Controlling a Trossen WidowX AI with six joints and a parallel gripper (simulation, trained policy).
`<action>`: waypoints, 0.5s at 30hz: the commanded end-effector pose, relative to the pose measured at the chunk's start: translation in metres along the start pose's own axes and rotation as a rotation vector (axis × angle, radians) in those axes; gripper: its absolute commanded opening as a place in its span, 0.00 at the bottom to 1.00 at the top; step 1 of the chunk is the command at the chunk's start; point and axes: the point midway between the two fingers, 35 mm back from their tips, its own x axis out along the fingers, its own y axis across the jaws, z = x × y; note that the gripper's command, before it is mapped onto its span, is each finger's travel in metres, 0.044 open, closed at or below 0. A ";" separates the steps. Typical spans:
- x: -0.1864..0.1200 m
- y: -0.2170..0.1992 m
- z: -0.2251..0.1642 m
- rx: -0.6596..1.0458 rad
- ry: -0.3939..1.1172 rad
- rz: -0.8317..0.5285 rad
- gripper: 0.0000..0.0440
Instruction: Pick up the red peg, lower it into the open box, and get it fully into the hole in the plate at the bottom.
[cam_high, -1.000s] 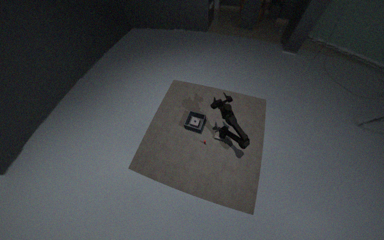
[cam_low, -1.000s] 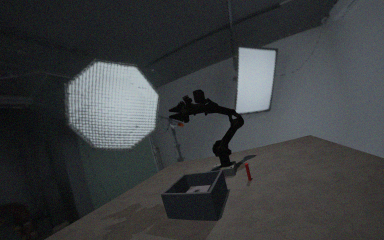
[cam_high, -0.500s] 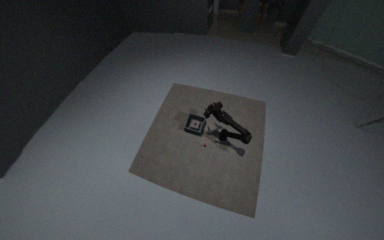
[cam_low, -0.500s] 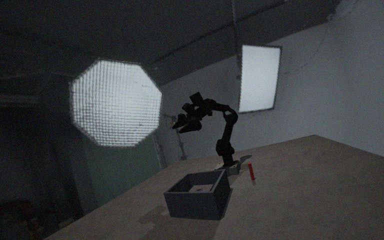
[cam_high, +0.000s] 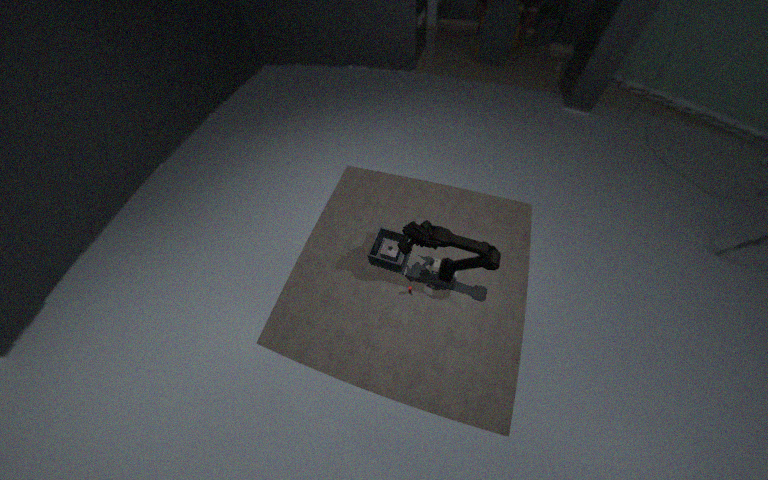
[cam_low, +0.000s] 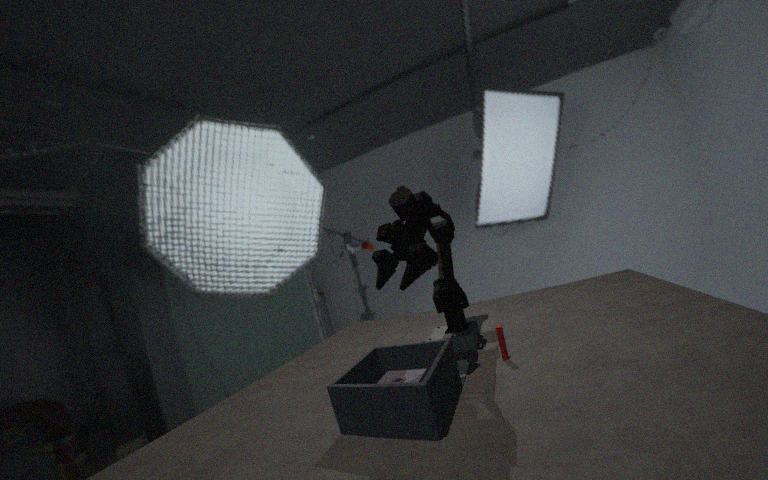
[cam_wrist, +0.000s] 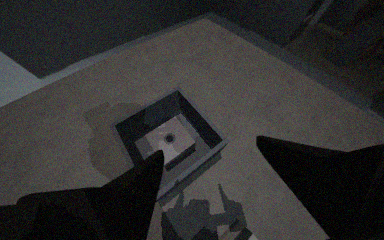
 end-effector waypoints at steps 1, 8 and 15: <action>-0.001 0.017 -0.016 0.032 0.092 0.033 1.00; -0.007 0.050 -0.054 0.095 0.288 0.057 1.00; -0.017 0.076 -0.093 0.145 0.462 0.031 1.00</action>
